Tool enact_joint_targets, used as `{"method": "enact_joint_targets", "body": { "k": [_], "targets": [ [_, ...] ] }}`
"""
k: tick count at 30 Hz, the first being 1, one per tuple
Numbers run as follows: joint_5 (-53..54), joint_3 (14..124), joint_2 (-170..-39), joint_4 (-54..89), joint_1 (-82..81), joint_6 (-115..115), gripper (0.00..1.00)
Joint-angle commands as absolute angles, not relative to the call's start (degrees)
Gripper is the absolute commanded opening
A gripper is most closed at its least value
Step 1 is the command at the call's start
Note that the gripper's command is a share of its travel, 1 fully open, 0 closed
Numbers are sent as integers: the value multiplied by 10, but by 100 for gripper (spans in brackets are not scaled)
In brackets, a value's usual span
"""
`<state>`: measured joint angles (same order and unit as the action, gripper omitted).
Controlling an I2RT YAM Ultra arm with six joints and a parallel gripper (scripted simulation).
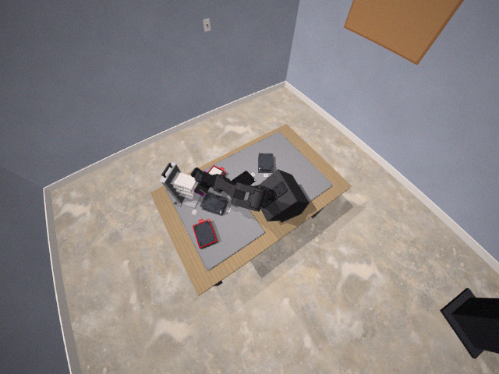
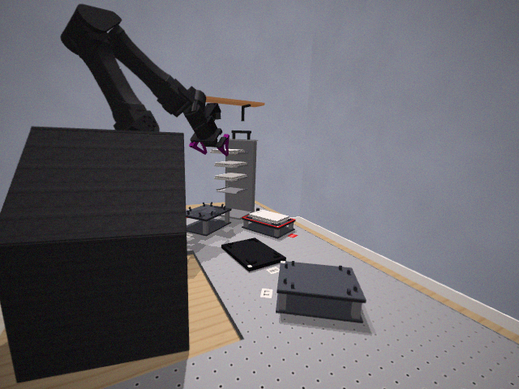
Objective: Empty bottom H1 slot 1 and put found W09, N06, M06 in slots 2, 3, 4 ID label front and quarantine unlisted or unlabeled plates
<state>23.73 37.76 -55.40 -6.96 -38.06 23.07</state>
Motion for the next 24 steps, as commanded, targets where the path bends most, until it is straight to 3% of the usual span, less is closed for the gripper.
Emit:
{"method": "enact_joint_targets", "body": {
  "k": [1, 24],
  "targets": [
    [237, 366, -530, -60, -370, 227, 100],
    [243, 299, -445, -42, -365, 226, 100]
  ]
}}
